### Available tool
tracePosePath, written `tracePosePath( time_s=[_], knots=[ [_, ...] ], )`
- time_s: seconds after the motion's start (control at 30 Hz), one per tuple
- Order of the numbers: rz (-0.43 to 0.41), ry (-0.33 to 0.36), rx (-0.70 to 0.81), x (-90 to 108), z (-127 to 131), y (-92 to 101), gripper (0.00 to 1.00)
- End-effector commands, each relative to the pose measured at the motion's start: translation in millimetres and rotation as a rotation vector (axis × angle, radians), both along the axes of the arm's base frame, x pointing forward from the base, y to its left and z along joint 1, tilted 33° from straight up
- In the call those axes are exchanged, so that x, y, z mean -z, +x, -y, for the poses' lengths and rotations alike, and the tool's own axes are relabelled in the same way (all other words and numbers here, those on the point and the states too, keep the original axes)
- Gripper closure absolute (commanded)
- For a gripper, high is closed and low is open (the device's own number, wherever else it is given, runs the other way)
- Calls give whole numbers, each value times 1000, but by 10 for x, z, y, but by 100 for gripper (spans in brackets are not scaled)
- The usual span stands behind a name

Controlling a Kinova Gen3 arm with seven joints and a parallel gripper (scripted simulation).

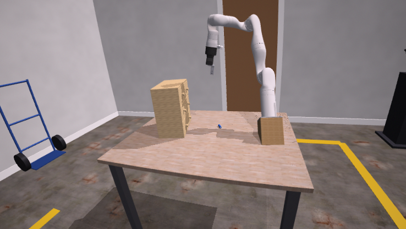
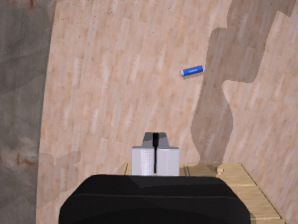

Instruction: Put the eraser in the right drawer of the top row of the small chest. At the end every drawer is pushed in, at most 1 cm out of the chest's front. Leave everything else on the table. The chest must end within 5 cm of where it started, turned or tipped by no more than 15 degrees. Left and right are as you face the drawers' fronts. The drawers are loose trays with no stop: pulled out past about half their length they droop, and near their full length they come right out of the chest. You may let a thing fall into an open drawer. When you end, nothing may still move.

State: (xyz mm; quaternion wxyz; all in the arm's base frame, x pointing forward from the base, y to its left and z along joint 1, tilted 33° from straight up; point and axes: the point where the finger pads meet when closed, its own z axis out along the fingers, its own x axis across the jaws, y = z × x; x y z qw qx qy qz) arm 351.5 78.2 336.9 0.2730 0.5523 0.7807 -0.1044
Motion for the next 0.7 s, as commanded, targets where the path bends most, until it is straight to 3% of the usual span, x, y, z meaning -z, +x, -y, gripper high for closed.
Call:
tracePosePath(
  time_s=[0.0,0.67],
  knots=[
    [-12,-2,5,5,-40,24,100],
    [-119,-35,77,-126,-92,-98,100]
  ],
)
